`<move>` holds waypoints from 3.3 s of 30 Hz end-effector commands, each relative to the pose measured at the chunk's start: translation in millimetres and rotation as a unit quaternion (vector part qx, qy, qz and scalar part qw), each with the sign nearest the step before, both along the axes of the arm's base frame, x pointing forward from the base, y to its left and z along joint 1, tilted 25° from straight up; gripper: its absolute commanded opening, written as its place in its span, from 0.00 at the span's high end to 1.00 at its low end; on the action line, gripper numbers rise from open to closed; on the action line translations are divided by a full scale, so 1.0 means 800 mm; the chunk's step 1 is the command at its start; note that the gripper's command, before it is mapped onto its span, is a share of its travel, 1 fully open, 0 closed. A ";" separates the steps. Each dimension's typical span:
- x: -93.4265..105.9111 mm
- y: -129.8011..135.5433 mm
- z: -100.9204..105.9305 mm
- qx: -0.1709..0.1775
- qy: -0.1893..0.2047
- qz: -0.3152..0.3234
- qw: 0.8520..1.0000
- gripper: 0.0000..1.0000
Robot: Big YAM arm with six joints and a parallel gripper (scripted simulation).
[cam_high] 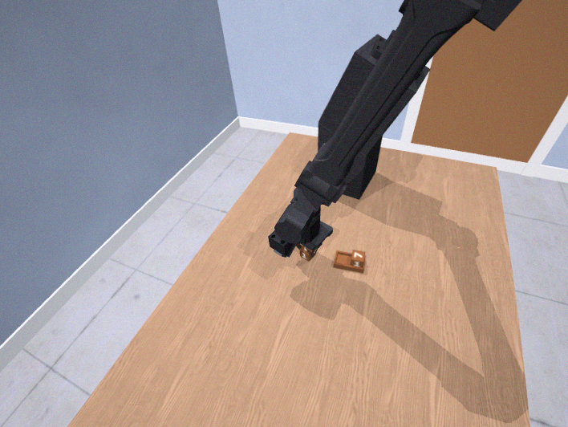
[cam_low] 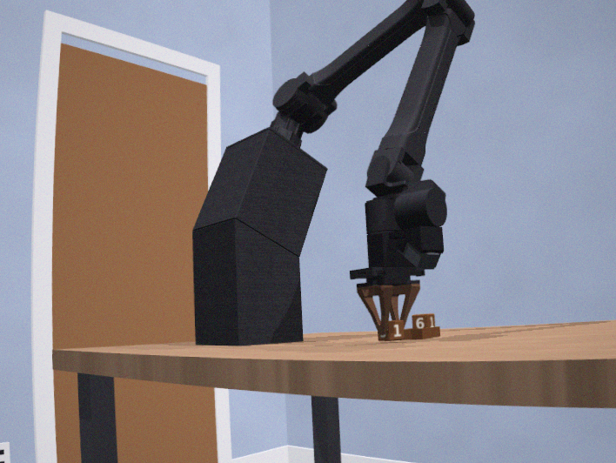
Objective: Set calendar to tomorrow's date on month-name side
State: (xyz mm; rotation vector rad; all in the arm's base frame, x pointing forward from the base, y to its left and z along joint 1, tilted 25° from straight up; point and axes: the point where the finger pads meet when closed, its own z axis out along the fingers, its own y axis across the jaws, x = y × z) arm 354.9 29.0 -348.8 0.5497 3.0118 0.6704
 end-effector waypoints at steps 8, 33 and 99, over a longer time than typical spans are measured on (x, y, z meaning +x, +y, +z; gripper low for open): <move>-0.002 -0.013 0.001 0.000 0.000 -0.012 1.000 0.74; 0.008 -0.013 -0.002 -0.001 -0.008 -0.018 1.000 0.74; 0.009 -0.012 -0.004 -0.001 -0.008 -0.018 1.000 0.74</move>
